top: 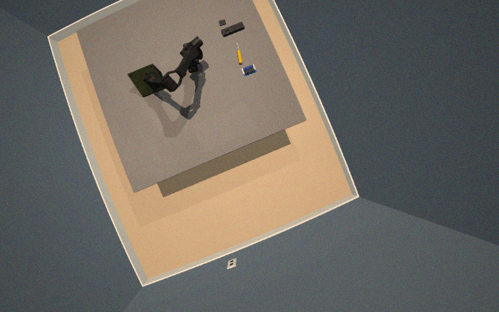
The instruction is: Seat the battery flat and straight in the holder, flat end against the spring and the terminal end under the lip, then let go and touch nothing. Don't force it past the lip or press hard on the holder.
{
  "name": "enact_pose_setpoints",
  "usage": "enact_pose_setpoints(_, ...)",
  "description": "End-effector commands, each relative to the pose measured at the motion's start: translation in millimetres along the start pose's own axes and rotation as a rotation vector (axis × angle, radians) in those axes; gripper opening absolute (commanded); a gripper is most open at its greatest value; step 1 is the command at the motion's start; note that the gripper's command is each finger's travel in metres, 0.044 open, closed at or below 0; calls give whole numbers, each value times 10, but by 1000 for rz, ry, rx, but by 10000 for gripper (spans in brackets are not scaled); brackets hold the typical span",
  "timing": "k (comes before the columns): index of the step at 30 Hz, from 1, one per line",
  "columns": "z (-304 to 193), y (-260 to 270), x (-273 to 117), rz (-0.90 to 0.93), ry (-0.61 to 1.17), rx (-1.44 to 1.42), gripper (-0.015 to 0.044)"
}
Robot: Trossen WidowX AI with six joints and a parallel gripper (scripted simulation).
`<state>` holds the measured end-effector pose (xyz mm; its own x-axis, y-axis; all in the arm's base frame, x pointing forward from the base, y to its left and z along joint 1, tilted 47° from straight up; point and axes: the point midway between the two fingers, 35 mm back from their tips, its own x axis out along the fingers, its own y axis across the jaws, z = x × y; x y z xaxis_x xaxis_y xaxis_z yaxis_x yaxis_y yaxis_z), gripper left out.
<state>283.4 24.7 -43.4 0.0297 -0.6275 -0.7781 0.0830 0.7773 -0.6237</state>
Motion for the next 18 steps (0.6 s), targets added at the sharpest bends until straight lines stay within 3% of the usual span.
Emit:
enact_pose_setpoints(1, 7, -9, 4, -1, -2, -2, 127)
enact_pose_setpoints(3, 7, -9, 4, -1, -2, -2, 177)
enact_pose_setpoints(15, -9, 19, -149, 2, 0, 1, 177)
enact_pose_setpoints(18, 0, 42, -251, 0, -3, -5, 256)
